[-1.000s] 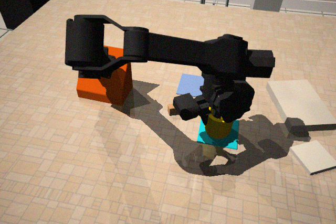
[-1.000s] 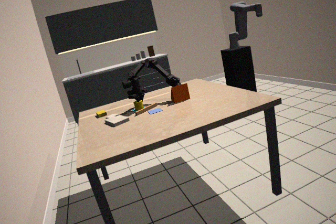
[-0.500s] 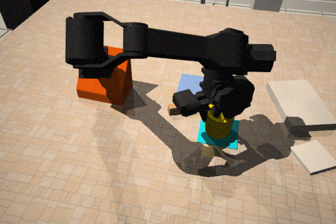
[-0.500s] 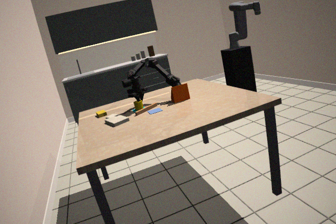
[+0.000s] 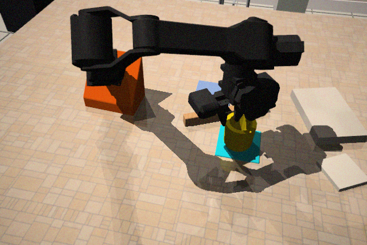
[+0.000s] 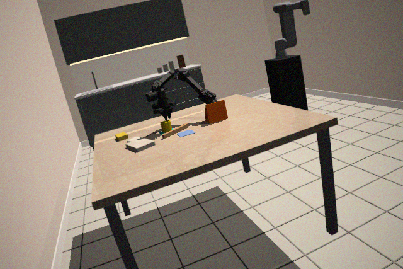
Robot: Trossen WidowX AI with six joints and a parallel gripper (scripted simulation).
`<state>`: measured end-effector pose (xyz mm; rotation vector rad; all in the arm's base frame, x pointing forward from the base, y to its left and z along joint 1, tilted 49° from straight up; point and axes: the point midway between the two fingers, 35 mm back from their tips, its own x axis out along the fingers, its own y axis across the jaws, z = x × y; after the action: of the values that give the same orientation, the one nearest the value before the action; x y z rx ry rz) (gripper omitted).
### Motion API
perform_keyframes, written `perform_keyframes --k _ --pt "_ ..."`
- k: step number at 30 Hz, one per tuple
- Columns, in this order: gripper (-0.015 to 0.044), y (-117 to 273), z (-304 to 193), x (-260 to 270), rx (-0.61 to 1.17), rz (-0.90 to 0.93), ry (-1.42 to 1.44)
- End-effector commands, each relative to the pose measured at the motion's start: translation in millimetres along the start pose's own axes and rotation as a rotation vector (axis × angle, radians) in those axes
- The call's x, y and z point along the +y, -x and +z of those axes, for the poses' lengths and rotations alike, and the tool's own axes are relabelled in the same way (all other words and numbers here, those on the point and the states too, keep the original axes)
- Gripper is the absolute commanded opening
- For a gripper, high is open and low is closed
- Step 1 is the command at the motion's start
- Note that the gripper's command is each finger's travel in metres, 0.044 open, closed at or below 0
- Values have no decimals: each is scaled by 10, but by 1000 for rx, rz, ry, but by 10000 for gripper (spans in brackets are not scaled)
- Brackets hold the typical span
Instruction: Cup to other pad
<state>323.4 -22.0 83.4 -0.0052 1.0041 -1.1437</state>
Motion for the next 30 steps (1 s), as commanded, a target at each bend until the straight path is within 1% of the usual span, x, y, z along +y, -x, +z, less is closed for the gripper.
perform_keyframes --k 1,8,9,19,30 --pt "147 101 7 7 -1 9 -9" --pt "147 155 -18 -16 -1 9 -8" --pt "173 105 -22 -15 -2 0 3" --pt "435 141 -20 -11 -2 1 2" --pt "440 535 -22 -10 1 8 -3"
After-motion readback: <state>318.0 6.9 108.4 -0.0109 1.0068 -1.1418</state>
